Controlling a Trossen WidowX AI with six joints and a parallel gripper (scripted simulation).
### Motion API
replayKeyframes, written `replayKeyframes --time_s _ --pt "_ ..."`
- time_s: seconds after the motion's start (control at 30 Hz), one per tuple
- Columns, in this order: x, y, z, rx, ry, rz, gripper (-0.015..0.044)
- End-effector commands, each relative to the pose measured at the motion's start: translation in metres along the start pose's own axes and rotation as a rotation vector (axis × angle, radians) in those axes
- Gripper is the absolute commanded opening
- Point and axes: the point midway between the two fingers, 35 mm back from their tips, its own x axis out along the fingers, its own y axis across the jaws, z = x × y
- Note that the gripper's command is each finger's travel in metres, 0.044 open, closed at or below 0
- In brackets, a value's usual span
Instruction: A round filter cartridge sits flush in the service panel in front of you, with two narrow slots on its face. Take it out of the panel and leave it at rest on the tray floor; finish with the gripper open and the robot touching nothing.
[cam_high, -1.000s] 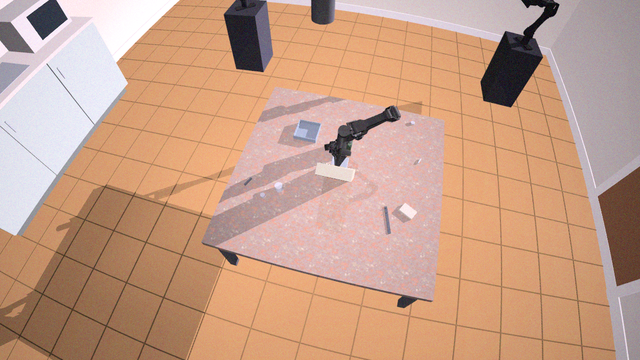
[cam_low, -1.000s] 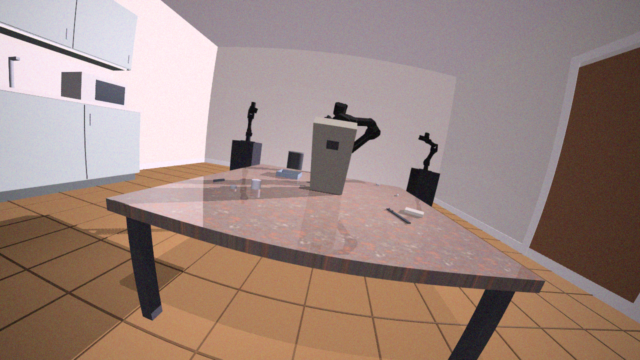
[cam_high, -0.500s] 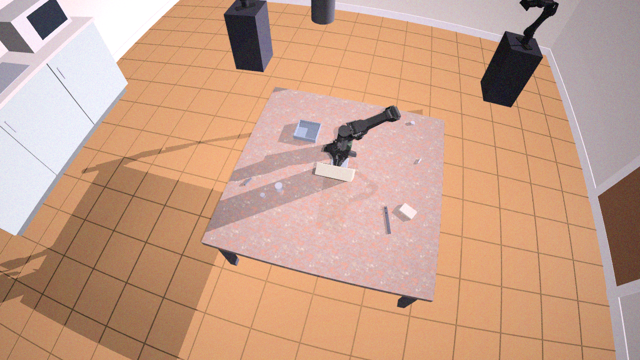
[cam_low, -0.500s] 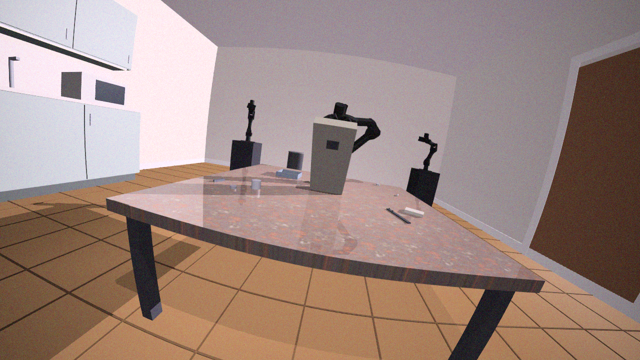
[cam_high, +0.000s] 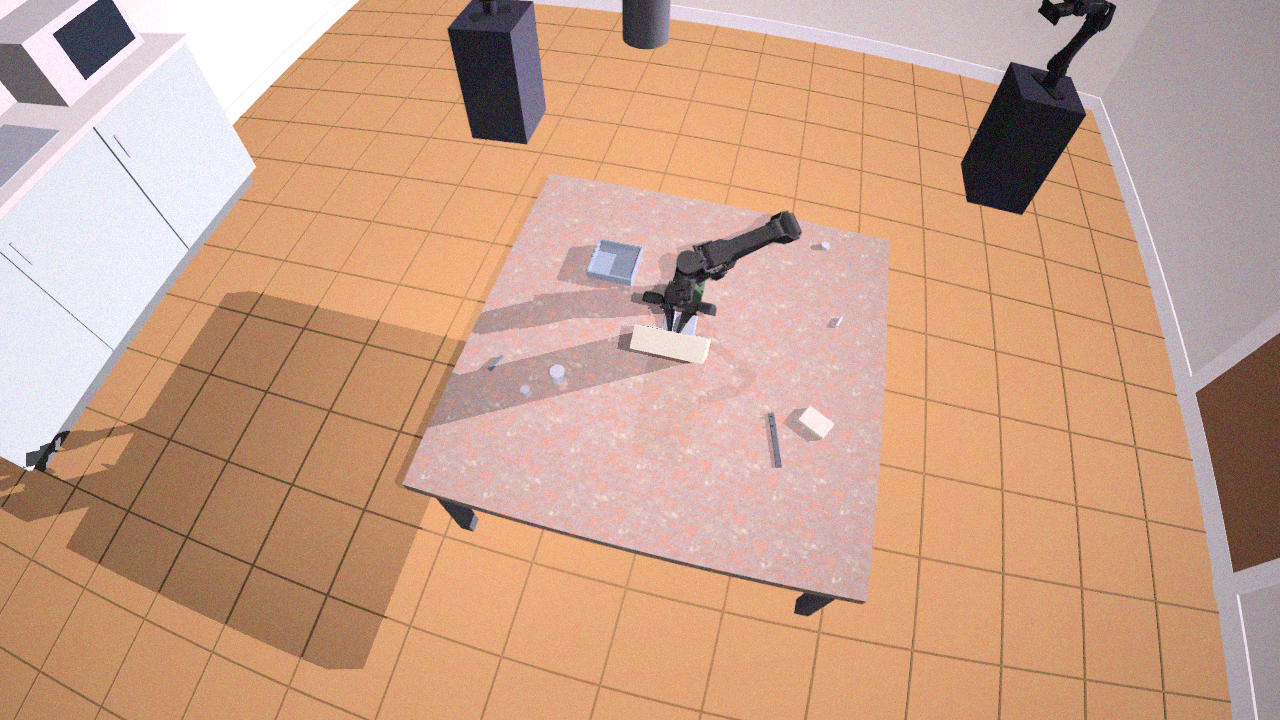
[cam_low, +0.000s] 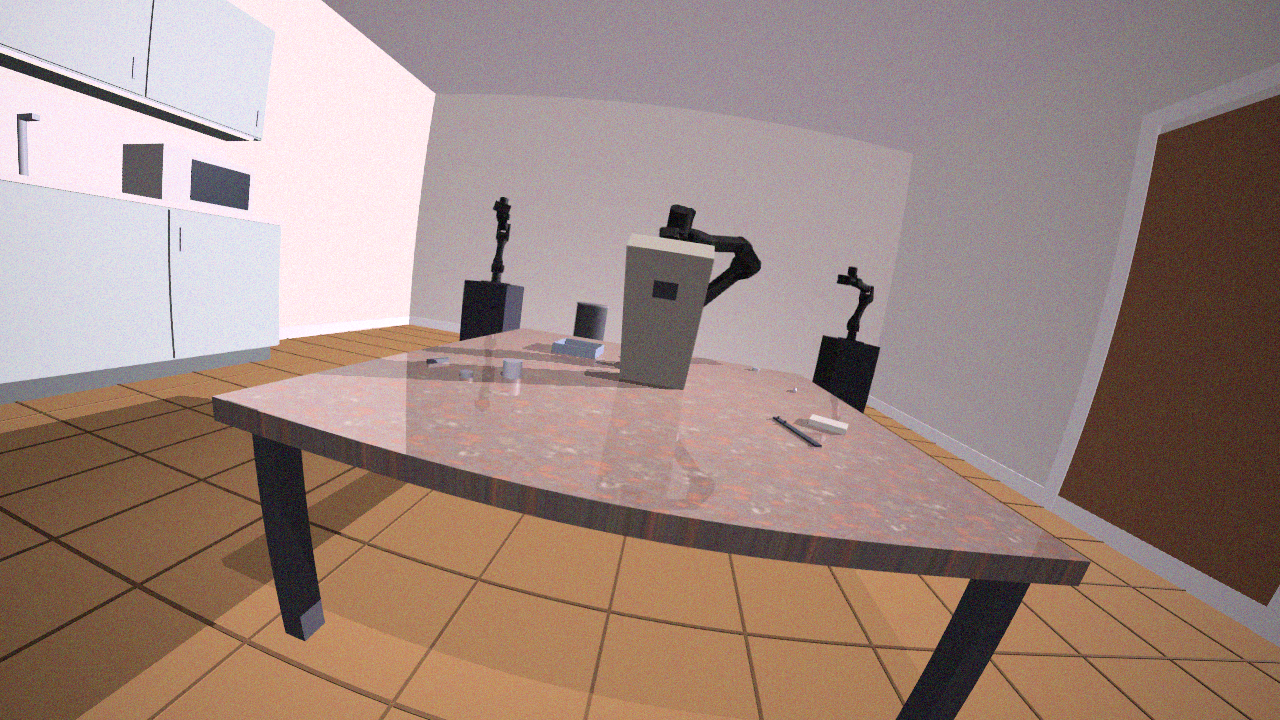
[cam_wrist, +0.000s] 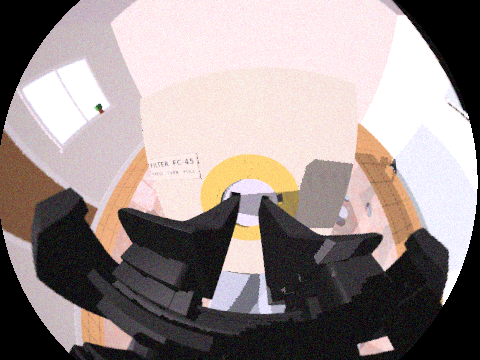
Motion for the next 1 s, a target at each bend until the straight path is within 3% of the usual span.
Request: replayKeyframes --time_s 0.0,0.4,0.57,0.97 --pt "0.005 0.000 -0.002 -0.151 0.008 -0.006 0.0000" --pt "0.004 0.000 -0.002 -0.566 0.010 -0.004 0.0000" --pt "0.001 0.000 -0.001 -0.519 0.011 -0.006 0.0000" --pt "-0.055 -0.003 -0.001 -0.464 0.021 -0.011 0.0000"
